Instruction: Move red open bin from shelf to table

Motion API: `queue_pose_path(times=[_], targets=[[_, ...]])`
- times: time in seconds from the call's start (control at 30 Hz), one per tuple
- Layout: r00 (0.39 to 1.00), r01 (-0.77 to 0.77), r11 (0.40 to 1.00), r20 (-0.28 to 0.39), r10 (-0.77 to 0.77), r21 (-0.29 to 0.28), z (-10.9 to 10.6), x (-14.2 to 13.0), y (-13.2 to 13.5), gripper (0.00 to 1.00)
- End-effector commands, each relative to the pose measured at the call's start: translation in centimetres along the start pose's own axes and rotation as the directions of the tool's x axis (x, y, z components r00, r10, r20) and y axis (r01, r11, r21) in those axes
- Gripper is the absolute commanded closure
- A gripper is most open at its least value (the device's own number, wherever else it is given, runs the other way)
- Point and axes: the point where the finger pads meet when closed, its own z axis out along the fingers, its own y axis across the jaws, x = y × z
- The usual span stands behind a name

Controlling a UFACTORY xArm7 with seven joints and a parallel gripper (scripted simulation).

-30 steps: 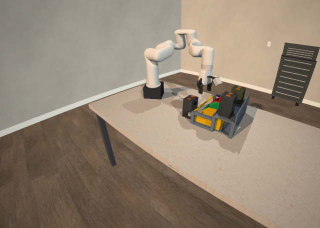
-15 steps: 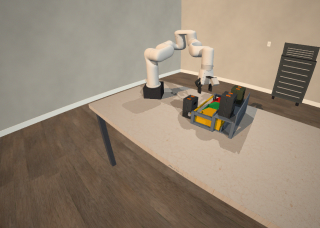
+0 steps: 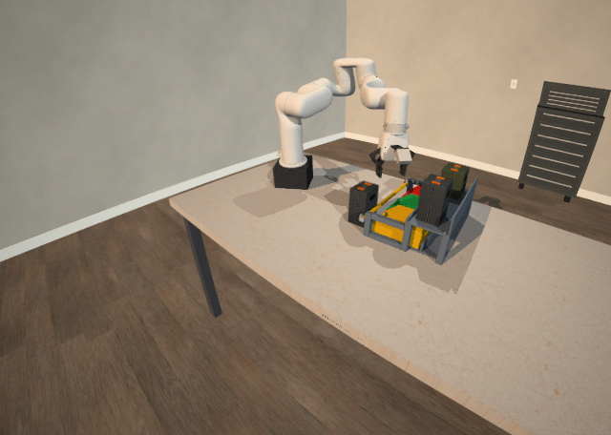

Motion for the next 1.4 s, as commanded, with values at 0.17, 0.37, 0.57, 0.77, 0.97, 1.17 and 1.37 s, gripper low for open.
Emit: queue_pose_path(times=[0.17, 0.37, 0.57, 0.77, 0.97, 1.17, 1.37], targets=[[0.999, -0.049, 0.999, -0.004, 0.049, -0.002, -0.17, 0.07, -0.08, 0.0], [0.955, -0.297, 0.955, -0.004, 0.297, 0.0, -0.17, 0.07, -0.08, 0.0], [0.955, -0.297, 0.955, -0.004, 0.297, 0.0, -0.17, 0.07, -0.08, 0.0], [0.941, -0.339, 0.941, -0.004, 0.339, 0.001, -0.17, 0.07, -0.08, 0.0], [0.85, -0.526, 0.85, -0.004, 0.526, 0.0, -0.17, 0.07, -0.08, 0.0], [0.85, -0.526, 0.85, -0.004, 0.526, 0.0, -0.17, 0.07, -0.08, 0.0], [0.796, -0.605, 0.796, -0.004, 0.605, 0.001, -0.17, 0.07, -0.08, 0.0]])
